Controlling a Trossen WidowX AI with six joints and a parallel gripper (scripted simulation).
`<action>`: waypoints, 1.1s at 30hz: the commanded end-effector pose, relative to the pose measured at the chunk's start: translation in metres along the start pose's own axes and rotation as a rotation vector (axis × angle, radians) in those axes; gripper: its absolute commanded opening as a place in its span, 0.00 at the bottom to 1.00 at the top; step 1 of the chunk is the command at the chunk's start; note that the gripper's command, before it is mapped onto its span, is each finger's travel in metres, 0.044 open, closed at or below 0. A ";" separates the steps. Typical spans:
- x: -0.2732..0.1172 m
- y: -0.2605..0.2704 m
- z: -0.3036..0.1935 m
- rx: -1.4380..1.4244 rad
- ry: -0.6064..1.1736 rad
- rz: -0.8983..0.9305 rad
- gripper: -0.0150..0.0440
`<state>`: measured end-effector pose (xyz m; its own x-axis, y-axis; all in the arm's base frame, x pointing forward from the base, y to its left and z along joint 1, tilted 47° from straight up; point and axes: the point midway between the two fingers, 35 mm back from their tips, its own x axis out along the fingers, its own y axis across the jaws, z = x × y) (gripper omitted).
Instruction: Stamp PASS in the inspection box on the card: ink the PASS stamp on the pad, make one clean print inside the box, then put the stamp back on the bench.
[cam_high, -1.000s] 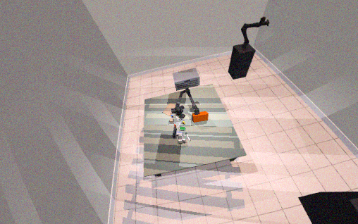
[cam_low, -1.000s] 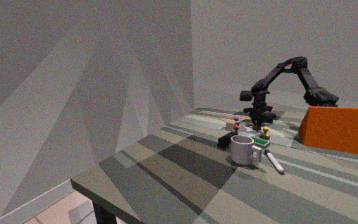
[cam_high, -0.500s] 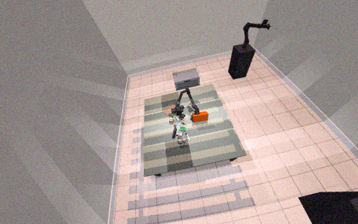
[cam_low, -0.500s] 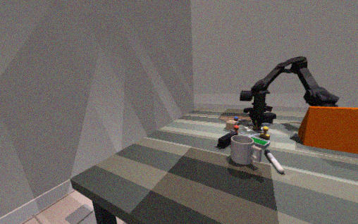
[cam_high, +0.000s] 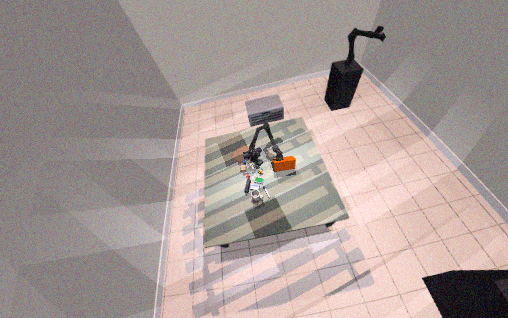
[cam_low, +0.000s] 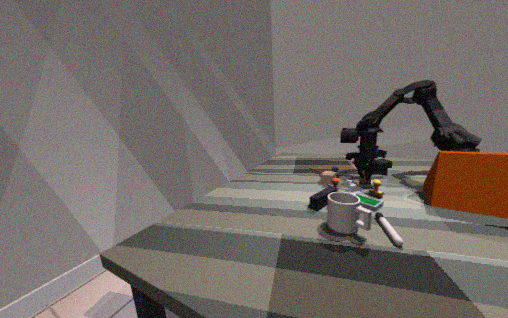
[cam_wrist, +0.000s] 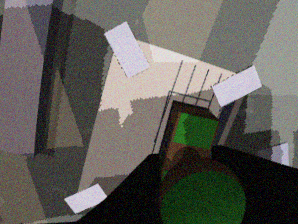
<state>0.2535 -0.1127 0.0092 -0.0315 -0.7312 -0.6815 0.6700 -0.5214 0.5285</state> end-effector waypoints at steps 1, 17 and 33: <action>-0.002 0.001 0.000 0.003 -0.001 0.002 0.25; -0.018 0.001 -0.002 0.003 0.002 0.000 0.25; -0.043 0.001 -0.003 0.003 0.003 -0.001 0.25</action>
<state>0.2564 -0.0849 0.0343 -0.0324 -0.7319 -0.6807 0.6715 -0.5203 0.5275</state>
